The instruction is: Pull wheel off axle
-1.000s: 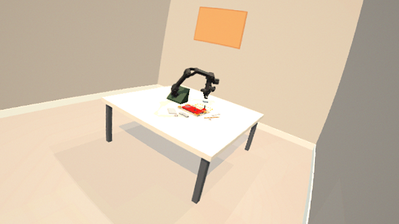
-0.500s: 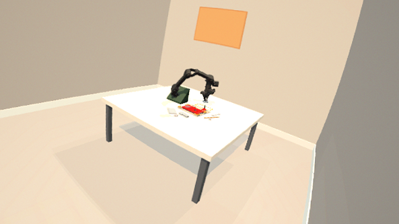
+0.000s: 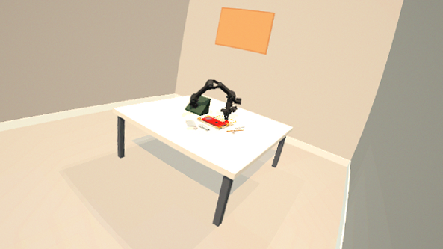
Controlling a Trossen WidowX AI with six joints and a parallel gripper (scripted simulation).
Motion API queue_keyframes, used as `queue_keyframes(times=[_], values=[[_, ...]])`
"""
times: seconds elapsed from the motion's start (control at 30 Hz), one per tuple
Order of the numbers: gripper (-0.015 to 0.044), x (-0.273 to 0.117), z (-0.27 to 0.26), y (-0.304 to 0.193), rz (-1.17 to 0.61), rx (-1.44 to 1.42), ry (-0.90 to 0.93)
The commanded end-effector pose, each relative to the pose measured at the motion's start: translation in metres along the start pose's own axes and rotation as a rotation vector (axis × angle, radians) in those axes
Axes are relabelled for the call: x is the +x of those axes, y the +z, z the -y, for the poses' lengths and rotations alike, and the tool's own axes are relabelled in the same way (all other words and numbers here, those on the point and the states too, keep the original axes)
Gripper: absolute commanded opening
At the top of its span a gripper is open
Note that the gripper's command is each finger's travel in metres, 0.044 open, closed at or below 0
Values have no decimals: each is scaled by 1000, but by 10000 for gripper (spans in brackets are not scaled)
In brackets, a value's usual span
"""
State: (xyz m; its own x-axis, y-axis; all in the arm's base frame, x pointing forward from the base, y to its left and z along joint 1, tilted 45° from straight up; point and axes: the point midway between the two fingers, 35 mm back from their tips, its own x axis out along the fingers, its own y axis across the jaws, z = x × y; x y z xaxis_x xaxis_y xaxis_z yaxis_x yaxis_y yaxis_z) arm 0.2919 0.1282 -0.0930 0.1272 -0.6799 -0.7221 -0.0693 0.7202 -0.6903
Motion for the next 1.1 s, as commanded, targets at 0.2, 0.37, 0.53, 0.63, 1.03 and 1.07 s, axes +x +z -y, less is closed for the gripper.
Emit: queue_keyframes(times=[0.2, 0.37, 0.53, 0.63, 1.03, 1.07], values=[[184, 0, 0, 0, 0, 0, 0], [300, -5, 0, 0, 1, 0, 0], [300, -40, -1, 1, 7, -3, 3], [300, -59, -1, 0, 10, -4, 3], [440, -94, 24, -62, 7, -10, 5], [440, -99, 28, -70, 6, -9, 4]])
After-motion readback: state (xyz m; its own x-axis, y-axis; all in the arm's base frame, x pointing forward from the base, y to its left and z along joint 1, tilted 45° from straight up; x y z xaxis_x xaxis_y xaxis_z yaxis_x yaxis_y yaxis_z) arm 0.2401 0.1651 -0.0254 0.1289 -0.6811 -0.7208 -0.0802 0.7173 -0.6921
